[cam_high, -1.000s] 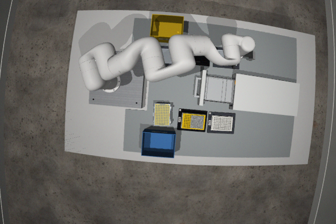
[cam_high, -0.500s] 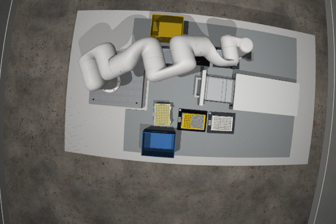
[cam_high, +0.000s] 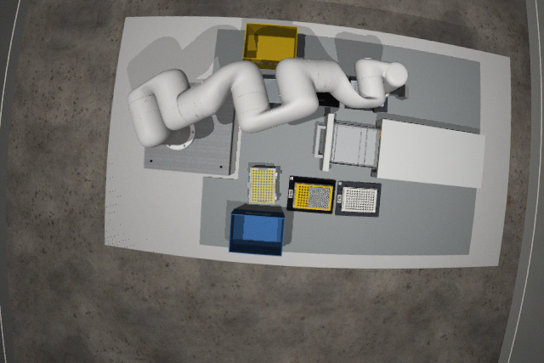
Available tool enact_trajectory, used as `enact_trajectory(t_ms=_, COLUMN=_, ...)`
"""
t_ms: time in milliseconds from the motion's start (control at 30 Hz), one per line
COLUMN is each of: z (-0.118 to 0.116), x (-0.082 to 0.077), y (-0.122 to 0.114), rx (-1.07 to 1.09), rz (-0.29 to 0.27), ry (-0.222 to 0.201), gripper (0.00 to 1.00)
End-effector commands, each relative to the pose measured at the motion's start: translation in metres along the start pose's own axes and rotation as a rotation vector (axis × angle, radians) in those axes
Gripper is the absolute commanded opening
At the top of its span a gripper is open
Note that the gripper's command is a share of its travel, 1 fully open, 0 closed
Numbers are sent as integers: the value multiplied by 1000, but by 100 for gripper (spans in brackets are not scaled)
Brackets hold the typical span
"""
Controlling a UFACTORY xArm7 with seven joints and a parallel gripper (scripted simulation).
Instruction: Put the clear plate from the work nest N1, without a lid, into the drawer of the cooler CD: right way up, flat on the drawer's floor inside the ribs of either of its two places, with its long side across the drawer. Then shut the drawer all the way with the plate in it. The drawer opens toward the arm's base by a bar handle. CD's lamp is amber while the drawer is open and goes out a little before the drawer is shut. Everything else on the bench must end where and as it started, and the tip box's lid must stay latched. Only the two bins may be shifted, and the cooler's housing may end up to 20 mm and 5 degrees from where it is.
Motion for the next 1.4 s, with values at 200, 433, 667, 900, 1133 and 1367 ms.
enact_trajectory(t_ms=200, z=0, x=-3, y=2, rx=0, rz=7, ry=1, gripper=100)
enact_trajectory(t_ms=433, z=0, x=1, y=2, rx=0, rz=7, ry=1, gripper=100)
enact_trajectory(t_ms=667, z=0, x=5, y=2, rx=0, rz=7, ry=1, gripper=100)
enact_trajectory(t_ms=900, z=0, x=9, y=2, rx=0, rz=7, ry=1, gripper=100)
enact_trajectory(t_ms=1133, z=0, x=13, y=2, rx=0, rz=7, ry=1, gripper=100)
enact_trajectory(t_ms=1367, z=0, x=17, y=2, rx=0, rz=7, ry=1, gripper=100)
Point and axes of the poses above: the point where the finger pads meet when closed, its own x axis out along the fingers, its own z axis across the jaws, y = z × x, the point moved 6 cm from there along -x, back along the fingers, and after that the axes turned 6 degrees about -x, right-handed, at the moved point
